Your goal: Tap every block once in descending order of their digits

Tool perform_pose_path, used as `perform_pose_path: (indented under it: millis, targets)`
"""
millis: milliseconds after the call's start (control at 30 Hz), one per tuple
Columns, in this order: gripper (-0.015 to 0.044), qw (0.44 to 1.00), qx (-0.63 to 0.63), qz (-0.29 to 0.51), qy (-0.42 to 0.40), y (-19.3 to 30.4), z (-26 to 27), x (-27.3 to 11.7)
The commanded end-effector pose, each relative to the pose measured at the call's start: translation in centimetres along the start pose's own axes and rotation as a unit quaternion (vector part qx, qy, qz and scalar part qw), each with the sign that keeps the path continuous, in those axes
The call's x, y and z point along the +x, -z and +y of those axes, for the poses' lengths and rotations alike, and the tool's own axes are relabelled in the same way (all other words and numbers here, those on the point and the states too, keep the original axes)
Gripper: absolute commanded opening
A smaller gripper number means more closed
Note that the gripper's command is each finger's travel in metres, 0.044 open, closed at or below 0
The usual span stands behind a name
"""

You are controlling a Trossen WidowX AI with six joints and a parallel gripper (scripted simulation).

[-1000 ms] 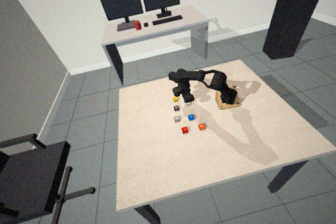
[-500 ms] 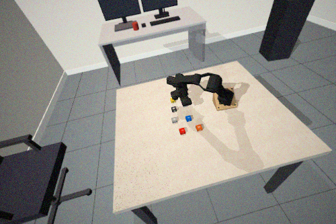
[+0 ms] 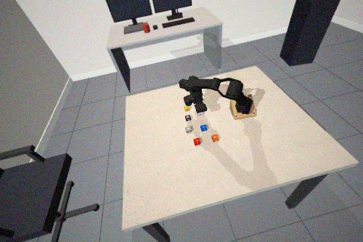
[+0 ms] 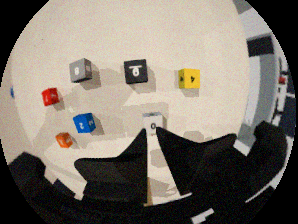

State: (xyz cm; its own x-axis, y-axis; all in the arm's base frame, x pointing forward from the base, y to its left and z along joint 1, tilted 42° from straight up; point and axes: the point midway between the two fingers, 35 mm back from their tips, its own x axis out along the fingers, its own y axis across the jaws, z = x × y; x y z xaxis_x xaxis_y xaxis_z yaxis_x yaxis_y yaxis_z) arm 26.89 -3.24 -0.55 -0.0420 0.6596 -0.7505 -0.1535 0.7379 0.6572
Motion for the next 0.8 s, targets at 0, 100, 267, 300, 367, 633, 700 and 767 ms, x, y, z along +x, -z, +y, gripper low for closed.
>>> perform_pose_path:
  millis: [0, 100, 267, 300, 367, 633, 700, 767]
  targets:
    - [0.0151, 1.0, -0.006, 0.0, 0.01, -2.0, 4.9, -2.0]
    - [0.023, 1.0, -0.006, -0.001, 0.013, -2.8, 9.6, -3.5]
    - [0.0361, 1.0, -0.006, -0.002, 0.01, -2.2, 17.6, -5.5]
    - [0.0387, 1.0, -0.006, -0.002, 0.009, -1.8, 19.1, -5.9]
    - [0.04, 1.0, -0.007, -0.002, 0.005, -0.7, 22.0, -6.6]
    - [0.04, 1.0, -0.007, 0.0, -0.005, 2.0, 27.1, -7.9]
    - [0.04, 1.0, -0.007, 0.0, -0.005, 2.0, 27.1, -7.9]
    - [0.04, 1.0, -0.007, 0.0, -0.005, 2.0, 27.1, -7.9]
